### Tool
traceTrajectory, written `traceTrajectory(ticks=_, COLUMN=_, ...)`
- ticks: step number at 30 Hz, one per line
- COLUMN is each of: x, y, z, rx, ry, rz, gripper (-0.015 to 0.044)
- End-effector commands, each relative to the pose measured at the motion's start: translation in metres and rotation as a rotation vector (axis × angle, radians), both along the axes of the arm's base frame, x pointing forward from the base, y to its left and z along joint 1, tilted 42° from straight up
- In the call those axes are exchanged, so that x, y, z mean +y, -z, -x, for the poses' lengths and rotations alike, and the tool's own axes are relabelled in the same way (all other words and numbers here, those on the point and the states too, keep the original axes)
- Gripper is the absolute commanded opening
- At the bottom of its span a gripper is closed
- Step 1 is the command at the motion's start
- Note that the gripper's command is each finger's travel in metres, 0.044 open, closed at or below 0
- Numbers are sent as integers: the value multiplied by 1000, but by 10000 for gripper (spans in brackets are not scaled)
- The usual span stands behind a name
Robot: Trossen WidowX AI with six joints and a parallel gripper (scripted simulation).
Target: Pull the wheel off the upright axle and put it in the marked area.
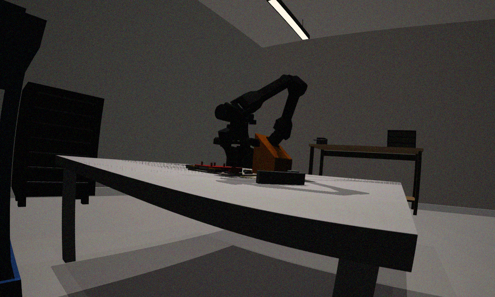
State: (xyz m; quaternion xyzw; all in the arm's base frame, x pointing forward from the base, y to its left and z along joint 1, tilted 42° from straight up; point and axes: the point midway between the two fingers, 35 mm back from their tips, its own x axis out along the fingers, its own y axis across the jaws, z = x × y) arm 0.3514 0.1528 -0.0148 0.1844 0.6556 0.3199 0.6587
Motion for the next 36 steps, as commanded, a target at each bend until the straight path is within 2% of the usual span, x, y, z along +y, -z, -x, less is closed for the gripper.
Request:
traceTrajectory(ticks=1, x=-5, y=-4, z=0, rx=2, ry=7, rz=-1, gripper=0)
traceTrajectory(ticks=36, x=-12, y=-12, z=-1, rx=5, ry=7, rz=1, gripper=0)
